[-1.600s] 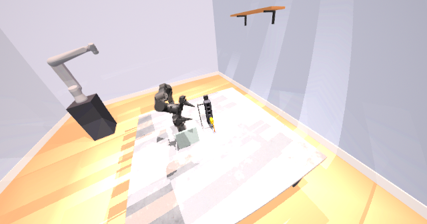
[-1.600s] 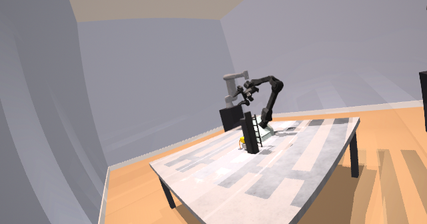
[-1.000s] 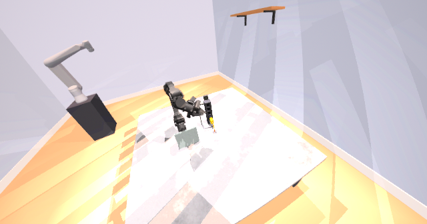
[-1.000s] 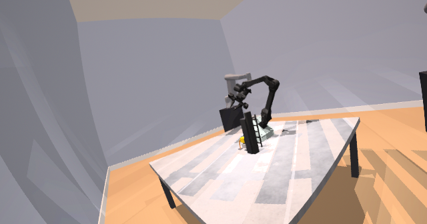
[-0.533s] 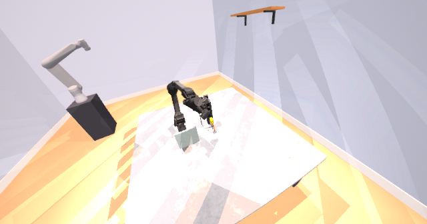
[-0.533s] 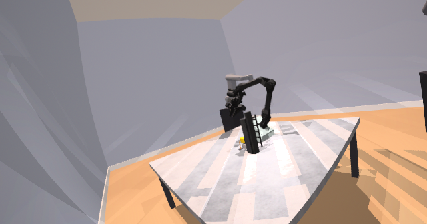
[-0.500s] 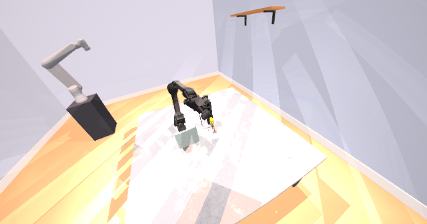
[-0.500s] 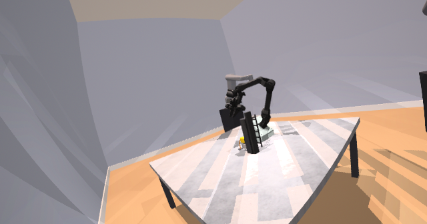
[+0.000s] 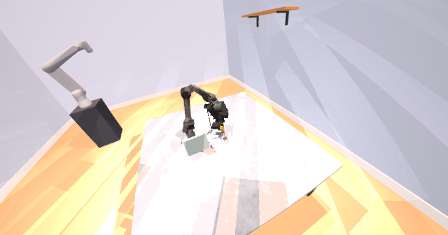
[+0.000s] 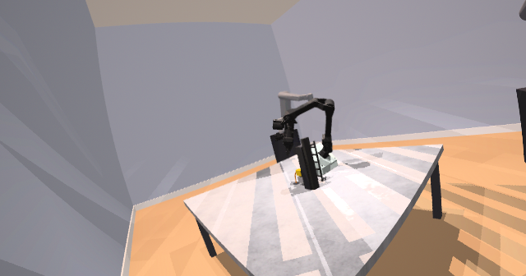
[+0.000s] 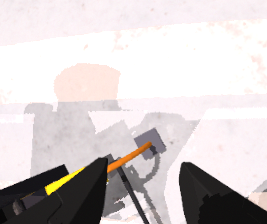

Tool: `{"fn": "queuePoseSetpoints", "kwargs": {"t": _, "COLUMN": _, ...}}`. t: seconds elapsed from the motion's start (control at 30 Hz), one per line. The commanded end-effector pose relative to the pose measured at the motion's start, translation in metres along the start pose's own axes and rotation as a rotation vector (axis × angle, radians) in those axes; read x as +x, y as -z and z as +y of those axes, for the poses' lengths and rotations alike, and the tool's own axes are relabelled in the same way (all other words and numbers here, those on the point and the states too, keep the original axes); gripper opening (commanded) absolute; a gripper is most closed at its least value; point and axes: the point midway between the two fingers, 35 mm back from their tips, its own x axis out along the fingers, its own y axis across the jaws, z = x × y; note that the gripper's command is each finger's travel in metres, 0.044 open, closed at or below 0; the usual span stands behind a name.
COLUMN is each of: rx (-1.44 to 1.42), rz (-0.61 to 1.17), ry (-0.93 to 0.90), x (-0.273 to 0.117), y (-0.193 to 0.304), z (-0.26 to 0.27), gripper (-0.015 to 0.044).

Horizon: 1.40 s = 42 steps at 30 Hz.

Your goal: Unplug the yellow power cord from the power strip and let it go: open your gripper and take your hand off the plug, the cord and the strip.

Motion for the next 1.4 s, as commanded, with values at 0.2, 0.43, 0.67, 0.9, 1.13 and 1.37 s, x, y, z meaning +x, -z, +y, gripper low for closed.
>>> {"fn": "queuePoseSetpoints", "kwargs": {"t": 0.2, "rx": 0.95, "rz": 0.168, "ry": 0.377, "x": 0.082, "y": 0.039, "z": 0.024, "gripper": 0.016}}
{"fn": "queuePoseSetpoints", "kwargs": {"t": 0.43, "rx": 0.955, "rz": 0.168, "ry": 0.38, "x": 0.082, "y": 0.04, "z": 0.025, "gripper": 0.016}}
{"fn": "queuePoseSetpoints", "kwargs": {"t": 0.67, "rx": 0.955, "rz": 0.168, "ry": 0.38, "x": 0.082, "y": 0.04, "z": 0.025, "gripper": 0.016}}
{"fn": "queuePoseSetpoints", "kwargs": {"t": 0.9, "rx": 0.955, "rz": 0.168, "ry": 0.38, "x": 0.082, "y": 0.041, "z": 0.027, "gripper": 0.016}}
{"fn": "queuePoseSetpoints", "kwargs": {"t": 1.13, "rx": 0.955, "rz": 0.167, "ry": 0.38, "x": 0.083, "y": 0.047, "z": 0.037, "gripper": 0.016}}
{"fn": "queuePoseSetpoints", "kwargs": {"t": 1.37, "rx": 0.955, "rz": 0.168, "ry": 0.38, "x": 0.083, "y": 0.053, "z": 0.046, "gripper": 0.016}}
